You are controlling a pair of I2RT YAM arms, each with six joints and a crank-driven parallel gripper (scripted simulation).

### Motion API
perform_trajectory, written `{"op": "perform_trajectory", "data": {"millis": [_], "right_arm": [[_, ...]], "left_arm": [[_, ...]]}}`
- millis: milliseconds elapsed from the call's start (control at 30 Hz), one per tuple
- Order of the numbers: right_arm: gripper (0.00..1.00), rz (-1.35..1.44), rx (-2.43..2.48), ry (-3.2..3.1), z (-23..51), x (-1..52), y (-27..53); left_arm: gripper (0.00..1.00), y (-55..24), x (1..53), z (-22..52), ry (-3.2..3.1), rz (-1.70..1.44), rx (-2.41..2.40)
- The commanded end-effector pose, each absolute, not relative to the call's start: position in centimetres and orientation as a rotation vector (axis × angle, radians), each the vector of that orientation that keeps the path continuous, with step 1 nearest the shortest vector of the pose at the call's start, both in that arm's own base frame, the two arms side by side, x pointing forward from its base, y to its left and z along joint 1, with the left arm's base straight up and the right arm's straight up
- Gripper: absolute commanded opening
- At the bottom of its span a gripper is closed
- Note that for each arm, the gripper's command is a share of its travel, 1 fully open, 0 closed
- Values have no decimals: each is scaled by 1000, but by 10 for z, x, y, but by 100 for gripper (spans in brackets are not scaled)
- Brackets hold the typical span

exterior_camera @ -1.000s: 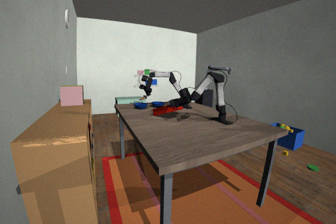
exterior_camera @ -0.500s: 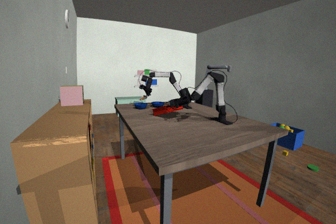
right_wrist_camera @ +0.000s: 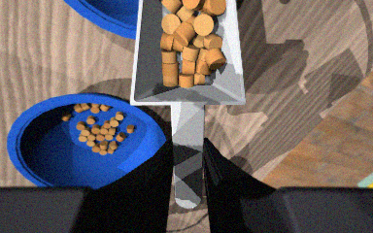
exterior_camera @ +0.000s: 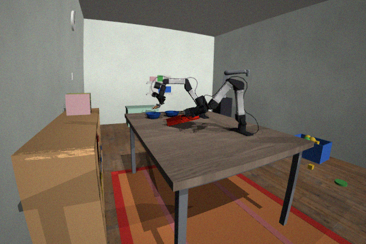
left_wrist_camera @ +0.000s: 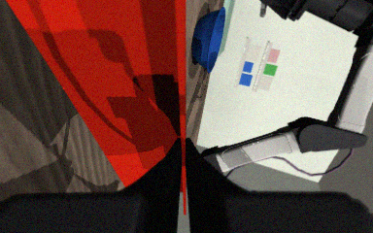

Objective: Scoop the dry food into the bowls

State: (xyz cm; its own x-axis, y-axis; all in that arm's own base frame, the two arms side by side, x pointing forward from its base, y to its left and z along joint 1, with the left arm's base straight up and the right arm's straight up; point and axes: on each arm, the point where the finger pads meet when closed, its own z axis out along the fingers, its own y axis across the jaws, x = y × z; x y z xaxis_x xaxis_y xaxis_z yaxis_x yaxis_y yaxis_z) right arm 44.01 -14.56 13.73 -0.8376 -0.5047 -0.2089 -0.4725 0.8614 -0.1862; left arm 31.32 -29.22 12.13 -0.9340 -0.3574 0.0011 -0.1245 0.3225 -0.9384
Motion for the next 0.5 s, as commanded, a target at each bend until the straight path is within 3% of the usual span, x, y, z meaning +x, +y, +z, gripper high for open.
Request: {"op": "perform_trajectory", "data": {"millis": [0, 467], "right_arm": [[0, -196, -738, 2792, 138, 437, -151], [0, -290, -897, 2731, 154, 449, -147]], "left_arm": [[0, -299, 323, 164, 2252, -1708, -301], [0, -299, 323, 164, 2252, -1708, -301]]}}
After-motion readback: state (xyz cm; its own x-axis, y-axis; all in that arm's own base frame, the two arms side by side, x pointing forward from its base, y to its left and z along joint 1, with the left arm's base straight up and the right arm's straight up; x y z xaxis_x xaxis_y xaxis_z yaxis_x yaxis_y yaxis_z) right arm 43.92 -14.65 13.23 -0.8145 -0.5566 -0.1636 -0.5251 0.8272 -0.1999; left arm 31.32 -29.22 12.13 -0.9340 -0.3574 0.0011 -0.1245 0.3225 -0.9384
